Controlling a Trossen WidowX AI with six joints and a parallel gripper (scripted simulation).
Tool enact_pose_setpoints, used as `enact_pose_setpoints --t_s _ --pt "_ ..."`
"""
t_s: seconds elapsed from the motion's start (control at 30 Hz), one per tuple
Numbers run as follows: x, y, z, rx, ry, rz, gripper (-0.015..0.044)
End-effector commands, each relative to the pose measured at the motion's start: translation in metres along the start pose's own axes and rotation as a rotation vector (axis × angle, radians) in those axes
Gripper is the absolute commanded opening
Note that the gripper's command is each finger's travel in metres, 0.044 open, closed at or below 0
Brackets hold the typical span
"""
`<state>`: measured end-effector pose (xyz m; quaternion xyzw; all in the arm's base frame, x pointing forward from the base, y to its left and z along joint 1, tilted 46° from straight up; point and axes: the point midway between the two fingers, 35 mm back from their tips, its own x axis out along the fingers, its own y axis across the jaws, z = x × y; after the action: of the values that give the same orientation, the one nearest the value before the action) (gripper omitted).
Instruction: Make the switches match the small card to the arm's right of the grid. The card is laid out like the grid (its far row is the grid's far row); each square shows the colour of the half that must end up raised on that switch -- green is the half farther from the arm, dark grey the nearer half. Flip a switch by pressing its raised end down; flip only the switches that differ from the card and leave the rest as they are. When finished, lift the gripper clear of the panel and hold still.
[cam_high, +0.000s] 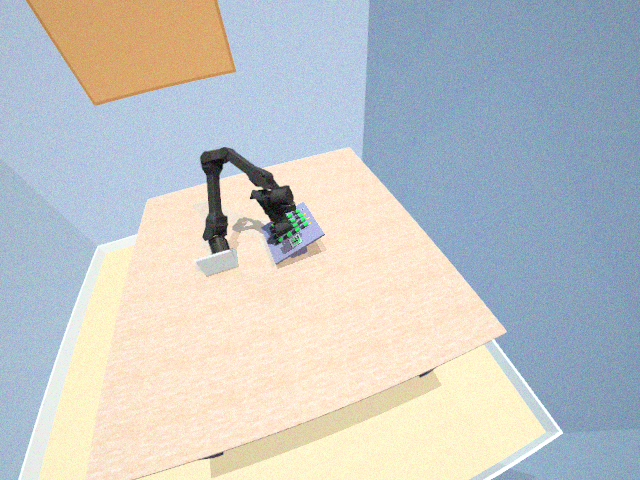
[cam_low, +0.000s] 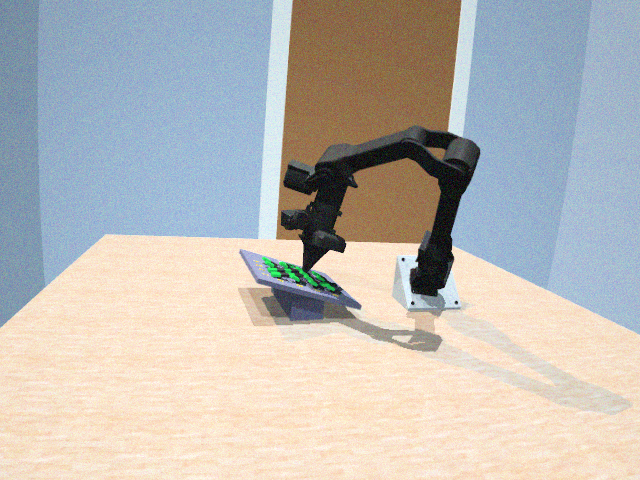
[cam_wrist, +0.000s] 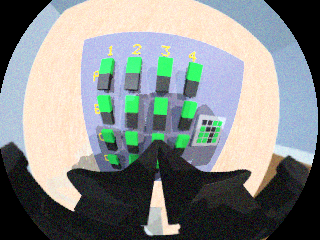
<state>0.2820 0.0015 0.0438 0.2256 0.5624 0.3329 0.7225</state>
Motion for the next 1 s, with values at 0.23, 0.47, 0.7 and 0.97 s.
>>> enact_pose_setpoints --t_s 0.23,0.47,0.7,0.97 --pt "0.0004 0.0002 0.0005 0.003 -0.003 0.003 0.0000" --pt "0.0010 0.0002 0.0005 0.003 -0.003 0.003 0.0000" --pt "0.0020 0.0002 0.0005 0.003 -0.003 0.003 0.0000" --pt "0.0030 0.0003 0.0006 0.002 -0.003 0.003 0.0000"
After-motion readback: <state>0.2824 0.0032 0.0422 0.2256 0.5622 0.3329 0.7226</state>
